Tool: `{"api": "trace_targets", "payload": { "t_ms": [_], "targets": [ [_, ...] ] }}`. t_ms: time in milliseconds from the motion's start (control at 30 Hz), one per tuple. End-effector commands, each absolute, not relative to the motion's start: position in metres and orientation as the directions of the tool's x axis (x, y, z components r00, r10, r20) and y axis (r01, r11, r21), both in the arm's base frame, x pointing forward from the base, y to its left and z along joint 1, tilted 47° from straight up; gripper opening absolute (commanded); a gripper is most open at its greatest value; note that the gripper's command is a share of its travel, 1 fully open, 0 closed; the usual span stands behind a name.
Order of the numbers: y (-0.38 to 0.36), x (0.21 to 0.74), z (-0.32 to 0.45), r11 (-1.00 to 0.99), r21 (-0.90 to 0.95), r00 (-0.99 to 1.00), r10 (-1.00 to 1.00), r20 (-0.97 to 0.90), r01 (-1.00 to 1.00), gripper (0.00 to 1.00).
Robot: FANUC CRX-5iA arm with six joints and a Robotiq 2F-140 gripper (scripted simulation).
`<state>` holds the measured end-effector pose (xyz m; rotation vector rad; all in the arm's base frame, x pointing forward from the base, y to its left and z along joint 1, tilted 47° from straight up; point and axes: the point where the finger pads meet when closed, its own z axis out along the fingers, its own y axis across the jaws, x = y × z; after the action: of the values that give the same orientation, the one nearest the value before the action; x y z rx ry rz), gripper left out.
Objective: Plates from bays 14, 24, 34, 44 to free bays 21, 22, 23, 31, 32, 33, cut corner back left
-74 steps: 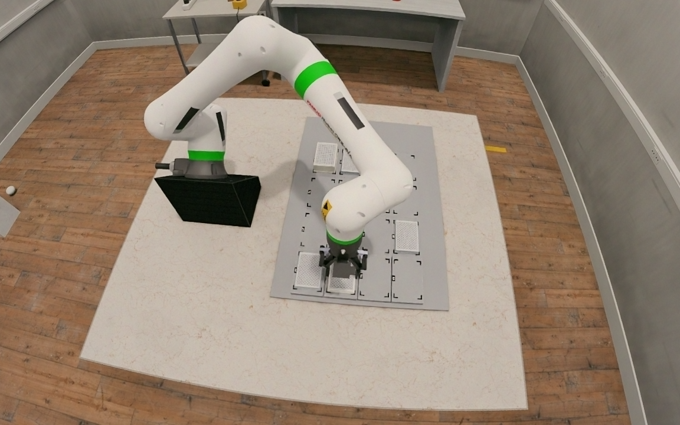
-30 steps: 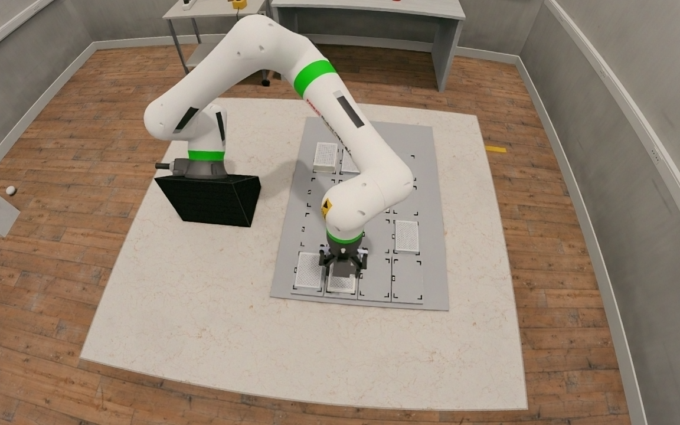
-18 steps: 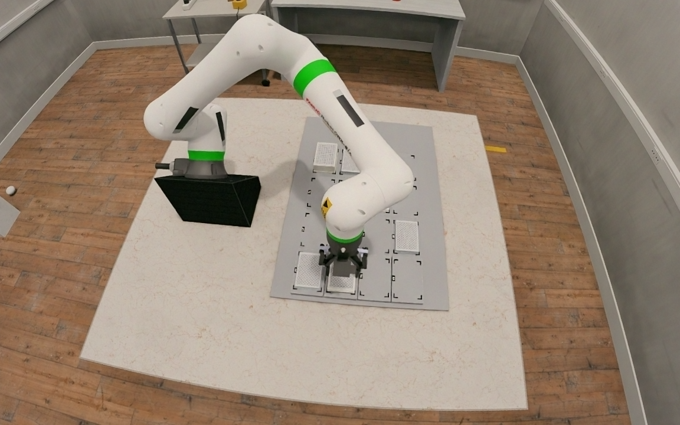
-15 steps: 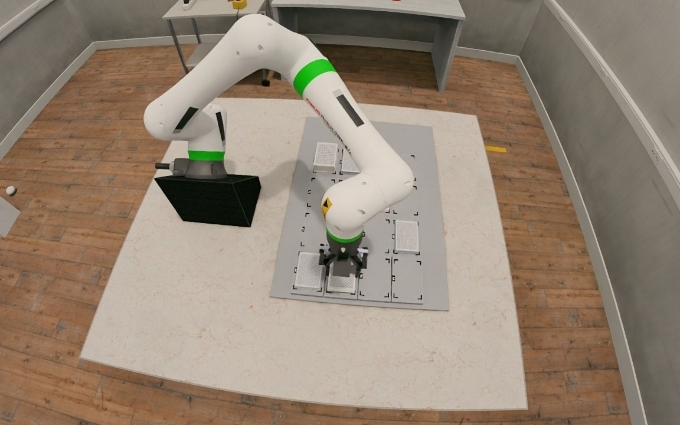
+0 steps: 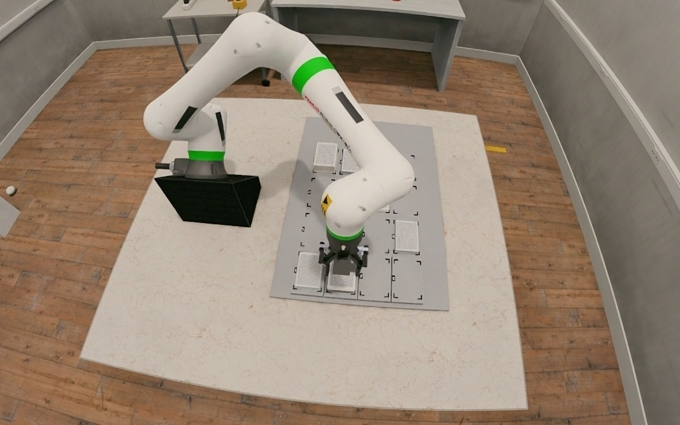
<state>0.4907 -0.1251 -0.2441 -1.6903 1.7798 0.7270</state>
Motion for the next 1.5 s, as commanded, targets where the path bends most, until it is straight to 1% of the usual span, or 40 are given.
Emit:
{"api": "trace_targets", "payload": {
  "t_ms": [0,833,1467],
  "targets": [
    [-0.13,0.491,-0.24,0.052,-0.002,-0.035,-0.688,-0.725,-0.999,0.1],
    [-0.15,0.49,-0.221,0.052,-0.002,-0.035,-0.688,-0.725,-0.999,0.1],
    [-0.131,0.51,-0.201,0.052,-0.002,-0.035,-0.688,-0.725,-0.999,0.1]
  ]
}}
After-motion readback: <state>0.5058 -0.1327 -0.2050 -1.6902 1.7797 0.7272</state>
